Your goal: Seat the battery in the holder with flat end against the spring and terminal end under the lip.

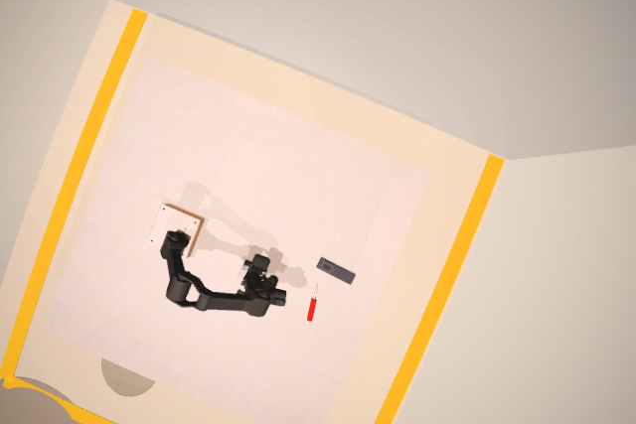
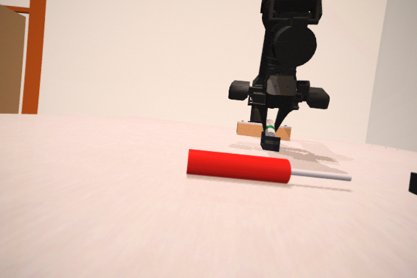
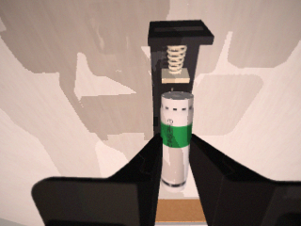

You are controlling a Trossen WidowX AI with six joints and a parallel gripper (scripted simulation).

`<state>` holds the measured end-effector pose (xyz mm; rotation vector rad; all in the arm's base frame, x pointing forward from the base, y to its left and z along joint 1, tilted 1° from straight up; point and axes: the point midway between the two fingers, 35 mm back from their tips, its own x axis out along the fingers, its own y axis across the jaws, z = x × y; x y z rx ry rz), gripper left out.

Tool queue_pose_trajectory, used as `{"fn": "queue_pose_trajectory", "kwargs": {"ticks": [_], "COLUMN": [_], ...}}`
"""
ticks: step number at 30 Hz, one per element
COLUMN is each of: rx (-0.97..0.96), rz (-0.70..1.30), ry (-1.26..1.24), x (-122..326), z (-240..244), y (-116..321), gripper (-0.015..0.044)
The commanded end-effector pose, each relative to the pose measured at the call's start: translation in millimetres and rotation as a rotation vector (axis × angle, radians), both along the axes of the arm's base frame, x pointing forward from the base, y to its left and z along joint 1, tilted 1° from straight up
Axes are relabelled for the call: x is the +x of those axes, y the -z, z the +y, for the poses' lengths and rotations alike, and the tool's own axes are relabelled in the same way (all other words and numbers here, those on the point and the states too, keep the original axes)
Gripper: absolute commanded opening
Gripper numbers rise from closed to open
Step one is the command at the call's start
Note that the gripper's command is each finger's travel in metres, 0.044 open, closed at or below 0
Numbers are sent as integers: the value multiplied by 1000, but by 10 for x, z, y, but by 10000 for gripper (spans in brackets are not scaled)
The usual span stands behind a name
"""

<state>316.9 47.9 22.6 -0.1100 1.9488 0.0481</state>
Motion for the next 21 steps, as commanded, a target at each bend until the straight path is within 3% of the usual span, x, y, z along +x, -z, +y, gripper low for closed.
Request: {"fn": "queue_pose_trajectory", "kwargs": {"ticks": [1, 21], "rx": [4, -17], "rz": [20, 125], "ry": [-4, -6], "x": [19, 54], "z": [9, 13], "y": [5, 75], "gripper": [60, 60]}}
